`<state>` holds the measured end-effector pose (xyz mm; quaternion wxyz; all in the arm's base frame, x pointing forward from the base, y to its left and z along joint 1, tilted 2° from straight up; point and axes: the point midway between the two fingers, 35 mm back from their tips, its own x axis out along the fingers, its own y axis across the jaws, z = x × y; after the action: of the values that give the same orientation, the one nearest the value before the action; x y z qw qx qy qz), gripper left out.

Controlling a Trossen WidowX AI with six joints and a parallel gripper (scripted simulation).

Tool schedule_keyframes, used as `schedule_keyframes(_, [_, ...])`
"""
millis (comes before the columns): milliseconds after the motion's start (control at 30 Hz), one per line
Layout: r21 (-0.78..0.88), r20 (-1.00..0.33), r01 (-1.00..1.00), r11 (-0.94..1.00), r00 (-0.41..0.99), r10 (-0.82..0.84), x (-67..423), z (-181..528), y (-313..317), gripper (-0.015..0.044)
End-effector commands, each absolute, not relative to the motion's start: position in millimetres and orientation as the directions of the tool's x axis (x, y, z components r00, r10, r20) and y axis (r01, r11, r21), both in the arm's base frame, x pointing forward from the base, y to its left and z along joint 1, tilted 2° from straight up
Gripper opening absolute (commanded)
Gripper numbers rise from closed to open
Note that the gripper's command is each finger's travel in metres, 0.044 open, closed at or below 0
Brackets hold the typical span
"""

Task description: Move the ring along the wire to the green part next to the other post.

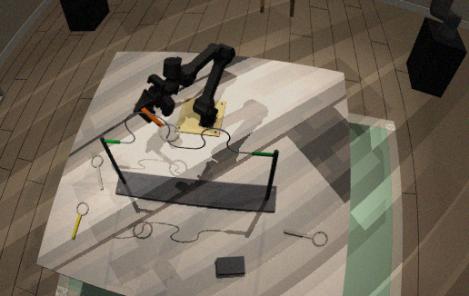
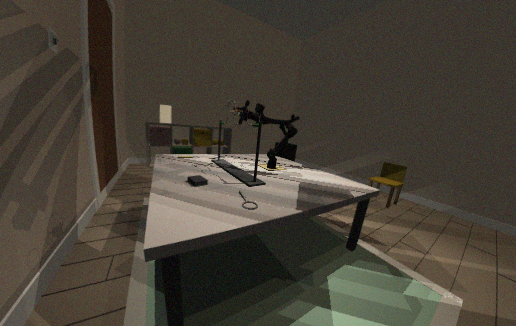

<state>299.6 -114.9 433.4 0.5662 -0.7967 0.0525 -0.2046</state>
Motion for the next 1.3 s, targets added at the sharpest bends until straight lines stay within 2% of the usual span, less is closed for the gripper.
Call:
schedule_keyframes(0, [-0.914,0.272,0.144,-0.38,0.912,-0.308,301,430,-116,-0.015])
schedule_keyframes(267, [-0.901,0.285,0.148,-0.407,0.91,-0.3,301,426,-118,-0.015])
schedule_keyframes(600, [-0.926,0.259,0.14,-0.349,0.912,-0.319,301,411,-125,-0.015])
schedule_keyframes(1267, [-0.995,0.077,0.094,0.026,0.917,-0.392,301,349,-133,-0.015])
